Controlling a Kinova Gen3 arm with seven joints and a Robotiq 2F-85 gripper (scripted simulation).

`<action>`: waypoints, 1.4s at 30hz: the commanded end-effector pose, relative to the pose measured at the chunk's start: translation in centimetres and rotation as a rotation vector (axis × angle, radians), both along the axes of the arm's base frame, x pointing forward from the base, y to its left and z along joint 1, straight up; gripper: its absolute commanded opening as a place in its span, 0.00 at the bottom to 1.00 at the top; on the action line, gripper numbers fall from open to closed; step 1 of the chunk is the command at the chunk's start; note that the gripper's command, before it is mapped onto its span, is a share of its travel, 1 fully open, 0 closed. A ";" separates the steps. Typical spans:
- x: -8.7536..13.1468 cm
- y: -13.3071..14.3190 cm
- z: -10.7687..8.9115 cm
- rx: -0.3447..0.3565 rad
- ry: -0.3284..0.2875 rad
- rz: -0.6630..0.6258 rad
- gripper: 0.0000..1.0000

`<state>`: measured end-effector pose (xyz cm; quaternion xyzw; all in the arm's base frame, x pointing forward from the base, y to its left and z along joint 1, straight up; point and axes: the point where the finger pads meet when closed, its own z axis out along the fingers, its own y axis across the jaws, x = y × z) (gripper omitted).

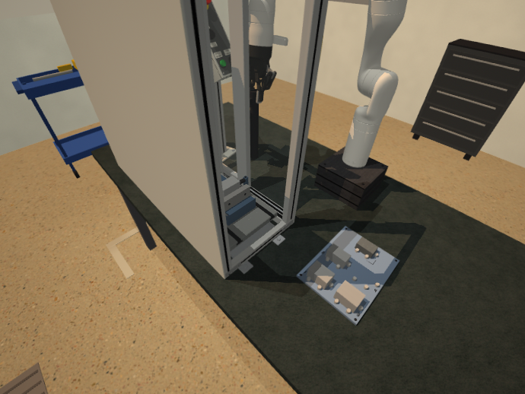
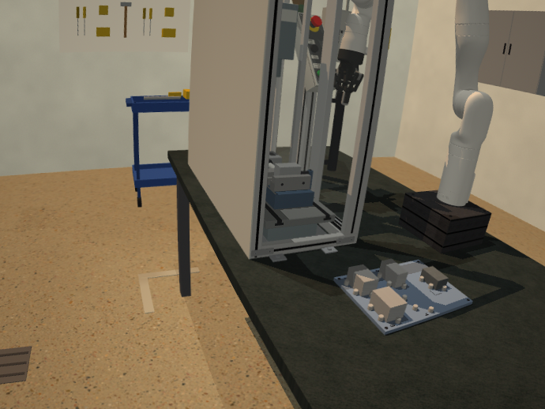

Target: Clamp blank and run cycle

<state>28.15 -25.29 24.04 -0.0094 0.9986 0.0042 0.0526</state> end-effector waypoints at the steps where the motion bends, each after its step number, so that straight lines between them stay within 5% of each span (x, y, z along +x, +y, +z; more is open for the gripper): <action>1: 0.0 1.9 0.1 -0.003 0.000 -0.001 0.39; 11: 0.0 1.9 0.1 -0.003 0.000 -0.001 0.39; 16: -0.1 5.9 0.1 -0.003 0.000 -0.001 0.39; 28: -0.1 5.9 0.1 -0.003 0.000 -0.001 0.39; 33: -0.1 9.9 0.1 -0.003 0.000 -0.001 0.39; 42: -0.1 9.9 0.1 -0.003 0.000 -0.001 0.39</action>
